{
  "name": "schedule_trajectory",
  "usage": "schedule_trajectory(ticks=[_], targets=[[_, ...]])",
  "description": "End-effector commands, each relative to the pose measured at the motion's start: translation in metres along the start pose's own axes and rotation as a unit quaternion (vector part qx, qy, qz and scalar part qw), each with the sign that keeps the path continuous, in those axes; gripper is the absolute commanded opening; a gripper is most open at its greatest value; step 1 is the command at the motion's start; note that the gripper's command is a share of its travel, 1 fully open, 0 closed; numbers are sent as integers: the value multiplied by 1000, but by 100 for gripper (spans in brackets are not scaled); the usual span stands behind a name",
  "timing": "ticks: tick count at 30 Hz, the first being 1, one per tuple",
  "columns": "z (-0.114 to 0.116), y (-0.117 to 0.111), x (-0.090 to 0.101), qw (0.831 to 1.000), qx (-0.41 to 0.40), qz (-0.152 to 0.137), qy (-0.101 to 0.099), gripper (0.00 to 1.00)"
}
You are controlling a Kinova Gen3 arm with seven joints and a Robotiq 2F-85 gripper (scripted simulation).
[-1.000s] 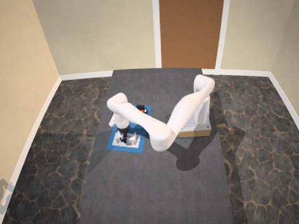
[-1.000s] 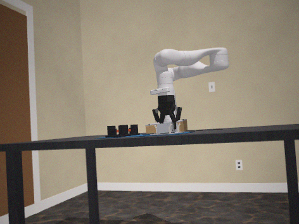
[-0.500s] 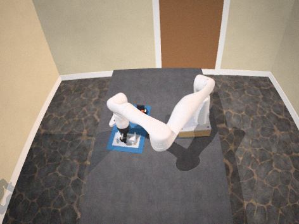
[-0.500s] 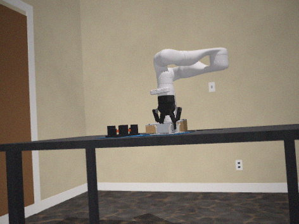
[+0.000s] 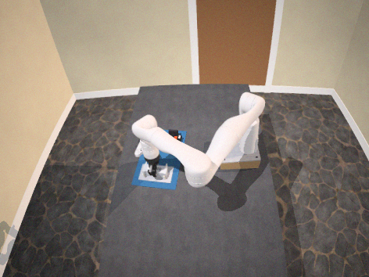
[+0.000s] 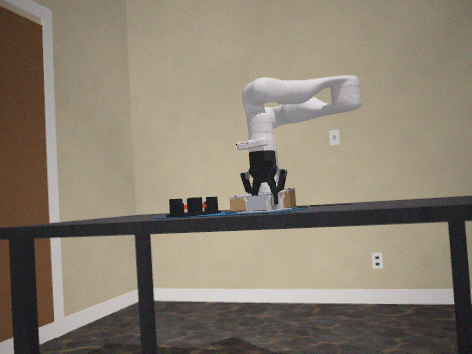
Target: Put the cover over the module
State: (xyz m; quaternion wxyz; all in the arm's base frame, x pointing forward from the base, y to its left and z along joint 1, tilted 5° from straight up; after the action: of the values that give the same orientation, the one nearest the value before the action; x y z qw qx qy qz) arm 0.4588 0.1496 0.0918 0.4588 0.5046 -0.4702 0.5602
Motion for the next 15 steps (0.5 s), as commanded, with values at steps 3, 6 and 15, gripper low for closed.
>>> schedule_trajectory(ticks=[3,6,15], targets=[[0,-1,-2,1000,3,1,-1,0],[0,-1,-2,1000,3,1,-1,0],[0,0,1,1000,0,1,0,100]])
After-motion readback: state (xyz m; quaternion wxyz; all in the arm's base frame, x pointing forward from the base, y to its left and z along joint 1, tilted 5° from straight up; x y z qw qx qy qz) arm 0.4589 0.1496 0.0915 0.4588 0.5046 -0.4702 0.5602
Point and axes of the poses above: the point where the finger pads meet when closed, its own x axis back along the fingers, its own z axis across the jaws, y = z × x, the point moved 10 cm from there along x, back along the fingers, and after that the axes turned 10 degrees about x, right-handed, at the moved point
